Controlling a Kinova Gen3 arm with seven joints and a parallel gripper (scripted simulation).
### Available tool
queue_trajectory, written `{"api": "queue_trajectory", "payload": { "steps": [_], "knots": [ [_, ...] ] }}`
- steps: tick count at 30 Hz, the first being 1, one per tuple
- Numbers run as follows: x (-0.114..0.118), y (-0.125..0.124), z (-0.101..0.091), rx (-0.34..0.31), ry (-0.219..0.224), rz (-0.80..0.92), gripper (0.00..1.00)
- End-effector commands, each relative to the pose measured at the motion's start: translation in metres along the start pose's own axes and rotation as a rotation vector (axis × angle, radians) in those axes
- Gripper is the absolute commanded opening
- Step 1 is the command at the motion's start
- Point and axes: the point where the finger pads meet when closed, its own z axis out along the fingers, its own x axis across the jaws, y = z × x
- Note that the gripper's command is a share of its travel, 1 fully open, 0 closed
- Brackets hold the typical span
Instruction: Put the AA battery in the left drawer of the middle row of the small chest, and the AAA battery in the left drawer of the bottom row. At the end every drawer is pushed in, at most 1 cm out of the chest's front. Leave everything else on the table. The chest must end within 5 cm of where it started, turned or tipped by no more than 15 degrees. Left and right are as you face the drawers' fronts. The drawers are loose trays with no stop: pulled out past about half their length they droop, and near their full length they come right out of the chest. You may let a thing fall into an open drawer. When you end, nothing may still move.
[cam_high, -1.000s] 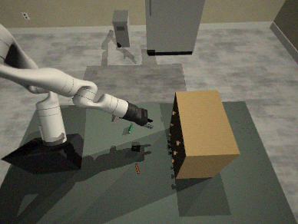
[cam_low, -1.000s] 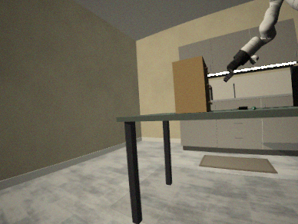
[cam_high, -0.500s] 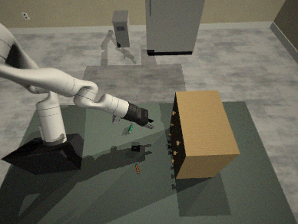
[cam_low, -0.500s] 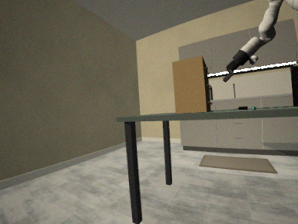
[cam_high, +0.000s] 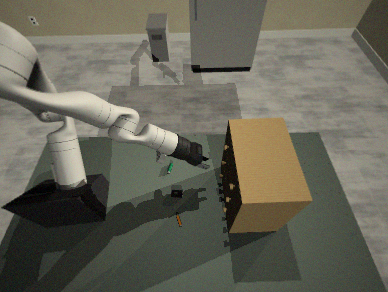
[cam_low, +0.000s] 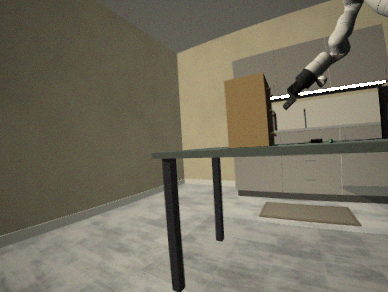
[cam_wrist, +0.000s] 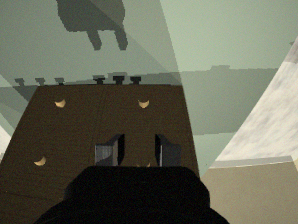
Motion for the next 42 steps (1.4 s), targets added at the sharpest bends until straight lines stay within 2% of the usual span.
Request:
{"api": "queue_trajectory", "payload": {
  "steps": [1,13,42],
  "knots": [
    [0.003,0.002,0.011,0.004,0.005,-0.005,0.67],
    [0.003,0.009,0.029,0.004,0.005,-0.005,0.67],
    [0.003,0.01,0.029,0.004,0.005,-0.005,0.67]
  ]
}}
